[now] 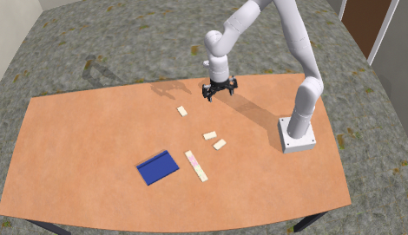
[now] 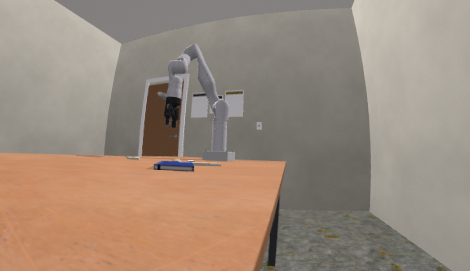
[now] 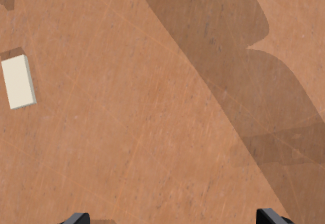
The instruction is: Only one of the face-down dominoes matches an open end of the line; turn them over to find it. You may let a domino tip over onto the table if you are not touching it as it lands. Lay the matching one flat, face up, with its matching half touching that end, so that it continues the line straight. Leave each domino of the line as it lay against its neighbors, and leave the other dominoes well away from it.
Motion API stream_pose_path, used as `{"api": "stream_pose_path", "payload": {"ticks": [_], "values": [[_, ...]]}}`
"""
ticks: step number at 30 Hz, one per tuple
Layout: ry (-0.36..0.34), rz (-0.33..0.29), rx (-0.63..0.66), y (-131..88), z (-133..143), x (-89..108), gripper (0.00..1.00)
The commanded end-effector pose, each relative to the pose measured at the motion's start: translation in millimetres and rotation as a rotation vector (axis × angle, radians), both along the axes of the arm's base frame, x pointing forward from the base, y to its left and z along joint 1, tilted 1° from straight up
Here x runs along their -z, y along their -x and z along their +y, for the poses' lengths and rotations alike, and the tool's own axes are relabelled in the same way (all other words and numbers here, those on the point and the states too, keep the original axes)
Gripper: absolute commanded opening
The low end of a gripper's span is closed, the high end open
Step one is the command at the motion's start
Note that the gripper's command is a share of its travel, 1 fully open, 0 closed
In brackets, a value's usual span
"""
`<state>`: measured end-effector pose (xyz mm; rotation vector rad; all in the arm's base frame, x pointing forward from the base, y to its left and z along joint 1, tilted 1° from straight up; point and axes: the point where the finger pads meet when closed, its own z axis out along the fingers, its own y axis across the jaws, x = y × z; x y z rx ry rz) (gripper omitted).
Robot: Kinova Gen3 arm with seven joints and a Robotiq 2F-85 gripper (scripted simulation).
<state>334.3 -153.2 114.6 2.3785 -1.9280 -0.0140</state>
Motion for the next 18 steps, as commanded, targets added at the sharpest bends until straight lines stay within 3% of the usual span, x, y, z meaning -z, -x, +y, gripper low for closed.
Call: {"api": "stream_pose_path", "payload": {"ticks": [1,6,18], "values": [[-0.017,-0.02,-0.194,-20,65,16.8,1.0],[-0.046,-0.032,-0.342,-22,119,26.9,1.0],[-0.056,-0.035,-0.389,-21,135,29.6,1.0]]}}
